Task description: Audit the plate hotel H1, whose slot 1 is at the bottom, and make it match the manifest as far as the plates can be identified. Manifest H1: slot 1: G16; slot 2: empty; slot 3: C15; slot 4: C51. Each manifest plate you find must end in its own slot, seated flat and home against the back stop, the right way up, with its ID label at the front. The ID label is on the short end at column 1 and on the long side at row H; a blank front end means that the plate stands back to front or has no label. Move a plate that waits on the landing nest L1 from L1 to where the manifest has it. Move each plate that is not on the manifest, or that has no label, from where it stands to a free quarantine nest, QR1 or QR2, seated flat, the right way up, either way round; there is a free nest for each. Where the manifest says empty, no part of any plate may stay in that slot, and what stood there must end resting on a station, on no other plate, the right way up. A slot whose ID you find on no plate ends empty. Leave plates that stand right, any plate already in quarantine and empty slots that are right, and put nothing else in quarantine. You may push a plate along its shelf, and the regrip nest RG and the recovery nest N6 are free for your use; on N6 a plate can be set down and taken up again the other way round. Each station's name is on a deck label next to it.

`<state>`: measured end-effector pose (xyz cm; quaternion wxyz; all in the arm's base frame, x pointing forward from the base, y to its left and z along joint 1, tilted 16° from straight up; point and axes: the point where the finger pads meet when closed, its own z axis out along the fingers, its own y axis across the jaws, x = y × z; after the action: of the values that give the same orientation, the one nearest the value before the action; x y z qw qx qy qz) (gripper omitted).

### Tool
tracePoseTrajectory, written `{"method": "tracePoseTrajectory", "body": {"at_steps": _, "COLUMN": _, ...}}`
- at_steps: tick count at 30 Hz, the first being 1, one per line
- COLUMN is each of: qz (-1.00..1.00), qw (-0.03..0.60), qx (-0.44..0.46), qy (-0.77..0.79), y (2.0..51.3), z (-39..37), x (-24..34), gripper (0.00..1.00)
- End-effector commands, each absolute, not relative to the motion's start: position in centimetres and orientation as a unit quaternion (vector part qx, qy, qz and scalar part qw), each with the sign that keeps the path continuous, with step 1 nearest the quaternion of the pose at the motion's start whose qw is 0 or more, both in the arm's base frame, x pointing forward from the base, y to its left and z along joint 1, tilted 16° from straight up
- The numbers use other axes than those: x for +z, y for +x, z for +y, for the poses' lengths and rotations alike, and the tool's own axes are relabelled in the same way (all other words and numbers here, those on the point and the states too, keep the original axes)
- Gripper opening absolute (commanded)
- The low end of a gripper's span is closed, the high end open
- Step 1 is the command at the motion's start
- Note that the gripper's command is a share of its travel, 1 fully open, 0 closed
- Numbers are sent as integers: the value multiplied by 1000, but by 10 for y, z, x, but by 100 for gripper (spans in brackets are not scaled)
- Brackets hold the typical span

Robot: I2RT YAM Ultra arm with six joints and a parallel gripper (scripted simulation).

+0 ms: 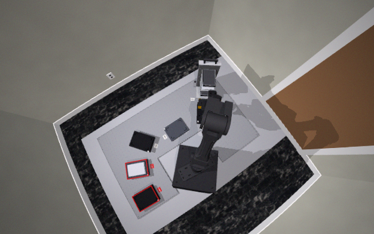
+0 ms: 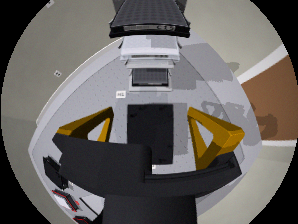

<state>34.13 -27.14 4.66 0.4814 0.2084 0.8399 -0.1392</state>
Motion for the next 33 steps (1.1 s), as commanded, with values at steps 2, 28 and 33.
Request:
{"method": "tracePoseTrajectory", "body": {"at_steps": 2, "qz": 833, "qw": 494, "qx": -144, "qy": 203, "y": 339, "z": -271, "x": 55, "gripper": 100}}
{"method": "tracePoseTrajectory", "body": {"at_steps": 28, "qz": 833, "qw": 494, "qx": -144, "qy": 203, "y": 343, "z": -274, "x": 20, "gripper": 100}}
{"method": "tracePoseTrajectory", "body": {"at_steps": 33, "qz": 833, "qw": 494, "qx": -144, "qy": 203, "y": 345, "z": -275, "x": 12, "gripper": 100}}
